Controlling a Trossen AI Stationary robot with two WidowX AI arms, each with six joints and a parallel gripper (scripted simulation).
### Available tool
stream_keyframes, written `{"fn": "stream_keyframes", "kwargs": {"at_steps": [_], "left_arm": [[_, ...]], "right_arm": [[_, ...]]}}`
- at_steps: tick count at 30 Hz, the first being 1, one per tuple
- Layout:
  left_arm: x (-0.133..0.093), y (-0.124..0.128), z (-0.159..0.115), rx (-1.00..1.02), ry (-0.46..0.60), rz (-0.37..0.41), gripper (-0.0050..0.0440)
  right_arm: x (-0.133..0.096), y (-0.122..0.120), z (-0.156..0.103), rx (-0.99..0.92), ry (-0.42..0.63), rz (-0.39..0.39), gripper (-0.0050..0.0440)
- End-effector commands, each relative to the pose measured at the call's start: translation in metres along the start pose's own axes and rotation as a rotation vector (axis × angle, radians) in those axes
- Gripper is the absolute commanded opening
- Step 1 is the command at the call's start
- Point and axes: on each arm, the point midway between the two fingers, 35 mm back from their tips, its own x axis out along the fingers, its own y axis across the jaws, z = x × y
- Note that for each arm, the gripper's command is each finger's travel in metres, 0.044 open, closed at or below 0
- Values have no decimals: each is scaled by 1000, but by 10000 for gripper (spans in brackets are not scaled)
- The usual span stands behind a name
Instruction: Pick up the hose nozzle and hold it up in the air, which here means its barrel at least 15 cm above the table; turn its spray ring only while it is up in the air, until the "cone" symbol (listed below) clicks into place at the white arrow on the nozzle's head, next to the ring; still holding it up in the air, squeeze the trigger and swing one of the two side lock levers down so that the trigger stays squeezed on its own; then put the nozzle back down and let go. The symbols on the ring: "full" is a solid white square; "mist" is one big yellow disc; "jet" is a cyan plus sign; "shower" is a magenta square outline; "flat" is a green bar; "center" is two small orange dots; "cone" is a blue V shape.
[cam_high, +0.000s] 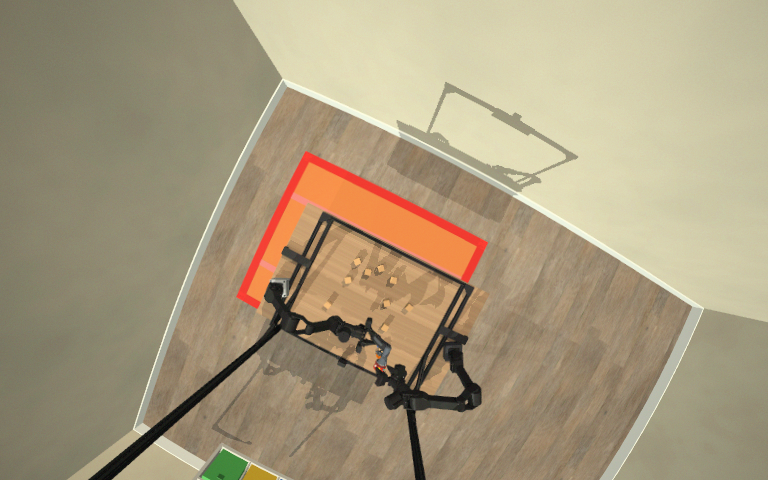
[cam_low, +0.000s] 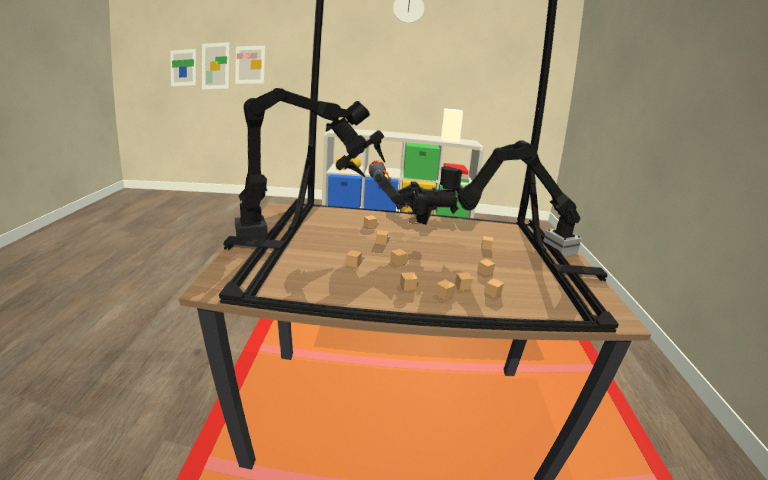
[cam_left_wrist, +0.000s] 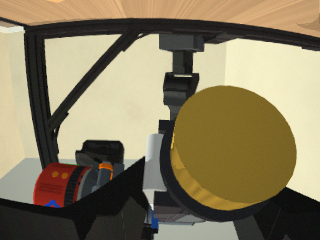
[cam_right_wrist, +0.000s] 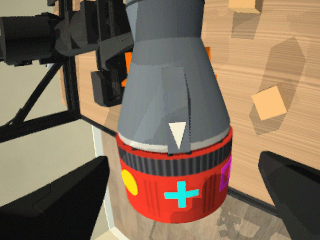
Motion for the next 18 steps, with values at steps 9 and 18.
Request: {"fn": "stream_keyframes", "kwargs": {"at_steps": [9, 18], "left_arm": [[2, 0, -8, -2, 25, -1, 0], [2, 0, -8, -2, 25, -1, 0]], "right_arm": [[-37, 6, 0, 9, 4, 17, 400], [-60, 7, 0, 9, 4, 17, 400]]}}
